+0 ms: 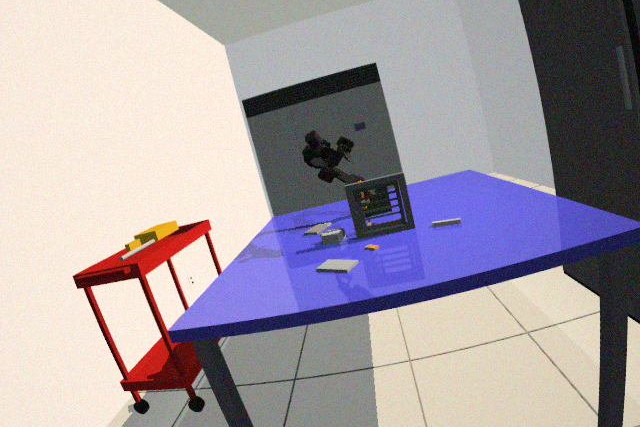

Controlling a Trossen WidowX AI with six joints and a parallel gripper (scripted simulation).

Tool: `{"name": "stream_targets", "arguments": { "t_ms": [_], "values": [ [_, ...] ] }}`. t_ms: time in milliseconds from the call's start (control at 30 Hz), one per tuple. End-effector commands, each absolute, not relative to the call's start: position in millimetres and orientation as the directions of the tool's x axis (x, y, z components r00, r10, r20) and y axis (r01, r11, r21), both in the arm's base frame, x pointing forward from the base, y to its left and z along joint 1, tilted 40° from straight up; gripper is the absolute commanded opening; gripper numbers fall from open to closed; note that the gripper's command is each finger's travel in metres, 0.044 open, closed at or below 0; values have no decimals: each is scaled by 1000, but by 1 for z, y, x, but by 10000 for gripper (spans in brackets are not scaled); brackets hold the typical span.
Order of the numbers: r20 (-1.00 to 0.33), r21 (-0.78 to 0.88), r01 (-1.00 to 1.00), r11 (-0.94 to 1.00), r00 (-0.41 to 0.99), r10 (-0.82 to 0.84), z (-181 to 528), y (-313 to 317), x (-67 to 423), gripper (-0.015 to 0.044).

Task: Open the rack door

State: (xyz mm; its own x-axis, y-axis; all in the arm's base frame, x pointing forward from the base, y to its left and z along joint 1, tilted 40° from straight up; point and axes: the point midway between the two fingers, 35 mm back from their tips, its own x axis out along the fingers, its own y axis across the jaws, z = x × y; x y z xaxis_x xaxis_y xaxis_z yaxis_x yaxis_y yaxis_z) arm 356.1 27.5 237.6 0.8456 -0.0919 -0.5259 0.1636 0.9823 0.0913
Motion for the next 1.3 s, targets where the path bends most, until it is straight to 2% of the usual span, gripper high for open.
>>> {"name": "stream_targets", "arguments": {
  "t_ms": [0,300,567,833,1100,1267],
  "values": [
    [-619,62,215,975,774,-132,222,31,356,289],
    [-775,-63,300,952,586,-236,193,40,347,289],
    [-839,-224,337,914,411,-357,178,45,334,289],
    [-830,-409,328,852,254,-496,174,49,321,289],
    [-757,-589,277,759,140,-638,178,54,311,289],
    [-748,-603,271,750,132,-650,179,54,310,289]
  ]
}}
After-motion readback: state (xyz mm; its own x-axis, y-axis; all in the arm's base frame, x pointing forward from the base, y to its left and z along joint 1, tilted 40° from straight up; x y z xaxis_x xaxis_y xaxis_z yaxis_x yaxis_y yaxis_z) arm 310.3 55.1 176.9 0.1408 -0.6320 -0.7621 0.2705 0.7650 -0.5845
